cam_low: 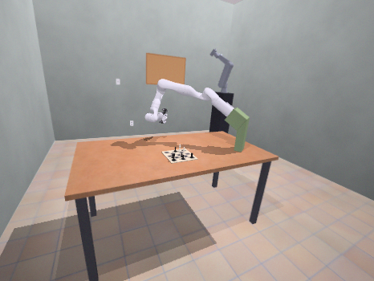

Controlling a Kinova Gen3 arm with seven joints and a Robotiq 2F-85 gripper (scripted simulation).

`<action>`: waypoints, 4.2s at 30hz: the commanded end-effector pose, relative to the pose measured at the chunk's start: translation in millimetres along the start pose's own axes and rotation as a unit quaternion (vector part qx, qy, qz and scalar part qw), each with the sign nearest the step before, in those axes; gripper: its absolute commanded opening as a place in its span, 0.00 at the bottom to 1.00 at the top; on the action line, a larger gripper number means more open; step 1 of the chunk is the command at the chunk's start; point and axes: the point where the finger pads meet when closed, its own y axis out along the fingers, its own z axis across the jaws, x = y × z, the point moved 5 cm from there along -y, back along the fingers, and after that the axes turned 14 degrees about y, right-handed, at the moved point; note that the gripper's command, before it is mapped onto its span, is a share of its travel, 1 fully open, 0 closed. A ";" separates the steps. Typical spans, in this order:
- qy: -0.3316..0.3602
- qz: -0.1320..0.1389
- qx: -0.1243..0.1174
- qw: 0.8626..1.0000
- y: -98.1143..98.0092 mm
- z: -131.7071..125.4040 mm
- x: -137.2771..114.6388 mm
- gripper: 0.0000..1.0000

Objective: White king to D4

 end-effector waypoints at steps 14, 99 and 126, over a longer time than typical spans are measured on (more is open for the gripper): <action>-0.006 0.118 0.077 0.990 -26.4 9.8 -13.7 1.00; -0.045 0.719 0.467 0.512 -131.8 109.6 -153.7 1.00; -0.045 0.719 0.467 0.512 -131.8 109.6 -153.7 1.00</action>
